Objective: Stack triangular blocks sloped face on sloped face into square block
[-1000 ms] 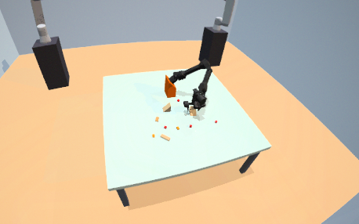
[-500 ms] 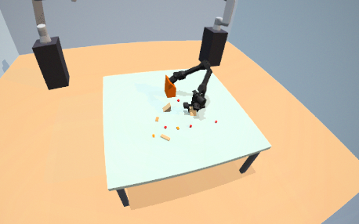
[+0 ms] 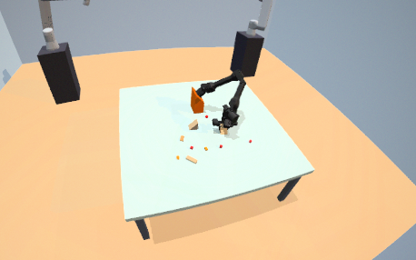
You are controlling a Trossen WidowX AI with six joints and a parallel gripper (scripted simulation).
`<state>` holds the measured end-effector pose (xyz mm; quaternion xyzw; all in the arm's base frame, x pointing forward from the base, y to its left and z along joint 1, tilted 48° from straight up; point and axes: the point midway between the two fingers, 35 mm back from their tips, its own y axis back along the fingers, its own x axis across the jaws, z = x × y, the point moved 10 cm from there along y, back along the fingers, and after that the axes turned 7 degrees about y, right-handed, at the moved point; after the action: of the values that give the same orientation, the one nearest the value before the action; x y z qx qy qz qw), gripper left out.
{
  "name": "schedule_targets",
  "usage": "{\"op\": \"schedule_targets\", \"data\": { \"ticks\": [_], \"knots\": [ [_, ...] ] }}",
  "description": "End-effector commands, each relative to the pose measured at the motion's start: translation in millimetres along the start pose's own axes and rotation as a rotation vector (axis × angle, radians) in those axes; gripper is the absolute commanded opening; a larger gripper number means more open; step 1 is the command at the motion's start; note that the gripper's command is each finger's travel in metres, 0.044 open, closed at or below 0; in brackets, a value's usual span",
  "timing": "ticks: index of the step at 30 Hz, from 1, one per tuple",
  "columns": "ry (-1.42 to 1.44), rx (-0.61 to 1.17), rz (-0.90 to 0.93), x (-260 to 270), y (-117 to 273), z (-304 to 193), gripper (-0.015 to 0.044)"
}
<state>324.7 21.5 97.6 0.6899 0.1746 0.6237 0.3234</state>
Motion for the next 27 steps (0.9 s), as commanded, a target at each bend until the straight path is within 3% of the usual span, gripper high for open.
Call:
{"op": "schedule_targets", "data": {
  "ticks": [1,6,27],
  "knots": [
    [0.0,-0.002,-0.001,0,9,1,0.0019],
    [0.004,-0.002,-0.001,0,29,0,0.0],
    [0.004,-0.002,-0.001,0,30,0,0.0]
  ]
}}
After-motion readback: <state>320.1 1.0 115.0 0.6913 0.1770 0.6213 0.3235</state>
